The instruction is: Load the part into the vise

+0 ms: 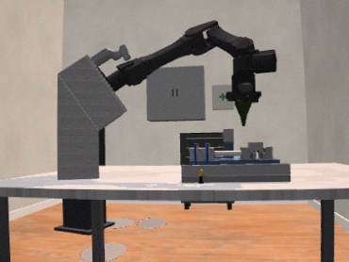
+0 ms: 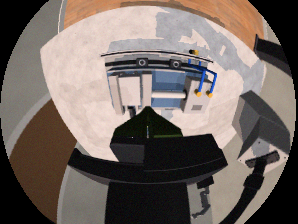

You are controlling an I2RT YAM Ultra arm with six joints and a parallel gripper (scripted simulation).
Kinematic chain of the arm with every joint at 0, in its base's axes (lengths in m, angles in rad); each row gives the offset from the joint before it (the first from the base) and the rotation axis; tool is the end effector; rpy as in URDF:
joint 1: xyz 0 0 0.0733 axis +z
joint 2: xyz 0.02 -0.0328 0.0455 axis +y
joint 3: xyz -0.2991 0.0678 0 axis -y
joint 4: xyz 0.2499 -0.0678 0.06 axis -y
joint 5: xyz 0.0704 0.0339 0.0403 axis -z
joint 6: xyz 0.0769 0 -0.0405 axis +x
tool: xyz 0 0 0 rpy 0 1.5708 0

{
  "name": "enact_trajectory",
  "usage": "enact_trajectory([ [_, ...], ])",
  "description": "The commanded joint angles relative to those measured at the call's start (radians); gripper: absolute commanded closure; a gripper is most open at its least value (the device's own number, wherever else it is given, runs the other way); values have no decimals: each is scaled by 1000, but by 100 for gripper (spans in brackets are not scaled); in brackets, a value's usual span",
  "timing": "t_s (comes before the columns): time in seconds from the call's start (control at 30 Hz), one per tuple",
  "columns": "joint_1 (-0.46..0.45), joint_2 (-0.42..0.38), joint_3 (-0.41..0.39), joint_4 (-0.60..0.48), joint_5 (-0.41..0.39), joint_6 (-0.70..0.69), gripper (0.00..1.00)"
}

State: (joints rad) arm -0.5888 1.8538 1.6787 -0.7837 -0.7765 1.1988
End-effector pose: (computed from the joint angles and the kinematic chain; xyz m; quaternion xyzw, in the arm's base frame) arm 0.3897 -0.1941 0.3189 0.6165 0.6418 0.4281 0.1576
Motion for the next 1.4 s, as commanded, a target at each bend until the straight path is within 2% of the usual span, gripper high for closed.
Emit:
enact_trajectory([
  [0.0,-30,-35,-4,5,8,13,100],
  [1.37,-21,-29,-19,35,15,24,100],
])
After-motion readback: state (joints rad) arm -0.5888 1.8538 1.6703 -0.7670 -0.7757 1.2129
